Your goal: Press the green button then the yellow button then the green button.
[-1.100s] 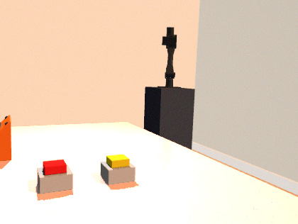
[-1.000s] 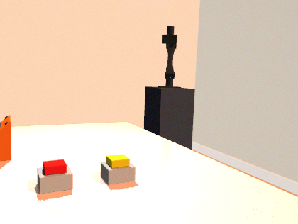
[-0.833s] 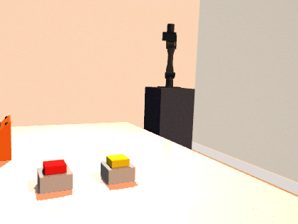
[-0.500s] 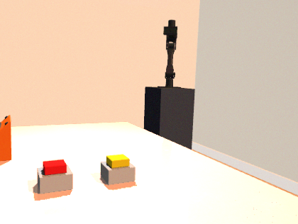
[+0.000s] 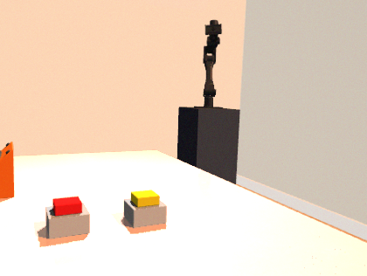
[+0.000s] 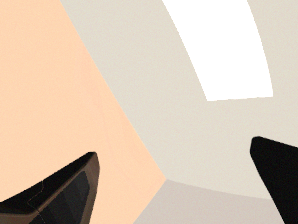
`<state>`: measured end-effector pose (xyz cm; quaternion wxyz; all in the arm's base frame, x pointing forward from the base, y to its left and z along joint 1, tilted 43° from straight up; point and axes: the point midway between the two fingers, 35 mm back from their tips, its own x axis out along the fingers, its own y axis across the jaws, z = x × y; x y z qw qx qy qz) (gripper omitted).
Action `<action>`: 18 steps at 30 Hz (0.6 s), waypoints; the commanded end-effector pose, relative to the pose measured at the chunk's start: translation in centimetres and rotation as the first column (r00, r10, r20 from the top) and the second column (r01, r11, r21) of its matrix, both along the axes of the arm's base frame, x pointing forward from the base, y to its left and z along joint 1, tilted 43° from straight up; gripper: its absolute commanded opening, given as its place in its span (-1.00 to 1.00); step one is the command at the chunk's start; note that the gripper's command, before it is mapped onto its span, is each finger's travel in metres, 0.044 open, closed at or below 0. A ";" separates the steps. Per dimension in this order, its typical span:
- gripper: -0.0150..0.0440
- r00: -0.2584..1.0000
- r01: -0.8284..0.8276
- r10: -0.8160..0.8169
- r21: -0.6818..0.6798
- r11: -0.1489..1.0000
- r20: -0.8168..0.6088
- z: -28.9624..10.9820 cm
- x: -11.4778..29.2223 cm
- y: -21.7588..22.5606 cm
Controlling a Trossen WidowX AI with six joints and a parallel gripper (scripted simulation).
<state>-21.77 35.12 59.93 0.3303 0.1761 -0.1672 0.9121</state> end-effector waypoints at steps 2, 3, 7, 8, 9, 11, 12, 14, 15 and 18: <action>0.86 0.984 0.175 -0.176 -0.274 0.946 0.019 -6.1 4.2 6.7; 0.86 0.976 0.214 -0.217 -0.331 0.919 0.027 -7.5 5.4 7.9; 0.86 0.922 0.358 -0.380 -0.535 0.765 0.075 -13.4 10.9 11.8; 0.86 0.904 0.390 -0.419 -0.580 0.715 0.091 -15.0 12.4 12.5; 0.86 0.883 0.419 -0.456 -0.622 0.662 0.109 -16.5 13.9 13.1; 0.86 0.836 0.468 -0.528 -0.697 0.544 0.150 -19.6 17.1 13.8; 0.86 0.810 0.488 -0.561 -0.729 0.480 0.172 -21.2 18.7 14.1; 0.86 0.752 0.517 -0.621 -0.783 0.345 0.223 -24.3 22.0 14.1; 0.86 0.720 0.526 -0.647 -0.805 0.274 0.250 -25.9 23.6 13.9; 0.86 0.618 0.529 -0.709 -0.847 0.053 0.341 -30.5 28.5 12.7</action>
